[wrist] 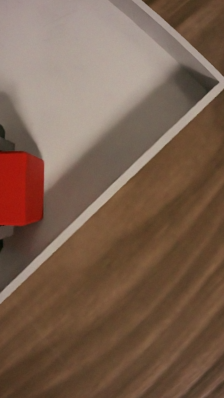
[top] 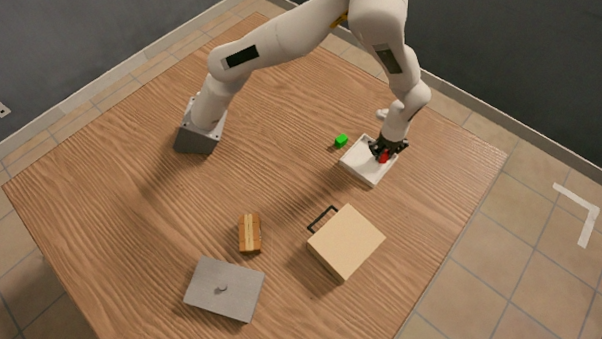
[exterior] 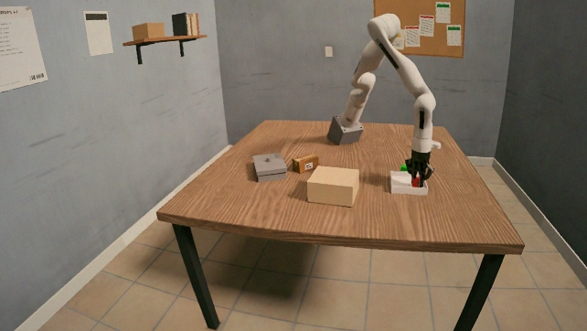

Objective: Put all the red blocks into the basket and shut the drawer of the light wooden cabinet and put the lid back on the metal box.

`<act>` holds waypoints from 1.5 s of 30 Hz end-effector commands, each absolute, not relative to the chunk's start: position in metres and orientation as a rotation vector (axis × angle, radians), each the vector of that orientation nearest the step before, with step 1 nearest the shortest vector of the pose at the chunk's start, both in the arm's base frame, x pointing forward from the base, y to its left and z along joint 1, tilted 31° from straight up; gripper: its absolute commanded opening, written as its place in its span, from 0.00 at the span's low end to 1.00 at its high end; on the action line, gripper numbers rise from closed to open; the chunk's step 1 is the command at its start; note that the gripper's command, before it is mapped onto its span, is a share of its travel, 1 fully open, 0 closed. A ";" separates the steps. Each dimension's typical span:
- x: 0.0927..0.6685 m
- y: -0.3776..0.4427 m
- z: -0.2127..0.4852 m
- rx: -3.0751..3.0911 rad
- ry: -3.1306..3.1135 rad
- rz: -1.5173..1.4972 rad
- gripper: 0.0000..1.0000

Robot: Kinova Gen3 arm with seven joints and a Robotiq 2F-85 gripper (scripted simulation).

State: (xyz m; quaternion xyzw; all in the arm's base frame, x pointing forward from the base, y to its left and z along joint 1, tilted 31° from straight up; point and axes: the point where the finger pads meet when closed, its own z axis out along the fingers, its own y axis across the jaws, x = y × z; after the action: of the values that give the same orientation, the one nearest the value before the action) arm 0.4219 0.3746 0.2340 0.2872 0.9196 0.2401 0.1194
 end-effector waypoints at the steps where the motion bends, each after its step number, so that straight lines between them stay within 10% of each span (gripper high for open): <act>1: 0.422 0.377 0.234 0.840 2.686 0.710 0.10; 25: 0.422 0.377 0.234 0.840 2.686 0.710 0.10; 26: 0.422 0.377 0.234 0.840 2.686 0.710 0.61; 45: 0.422 0.377 0.234 0.840 2.686 0.710 0.61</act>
State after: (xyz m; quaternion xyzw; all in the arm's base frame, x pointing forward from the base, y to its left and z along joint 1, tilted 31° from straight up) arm 0.4219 0.3746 0.2341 0.2871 0.9196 0.2401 0.1195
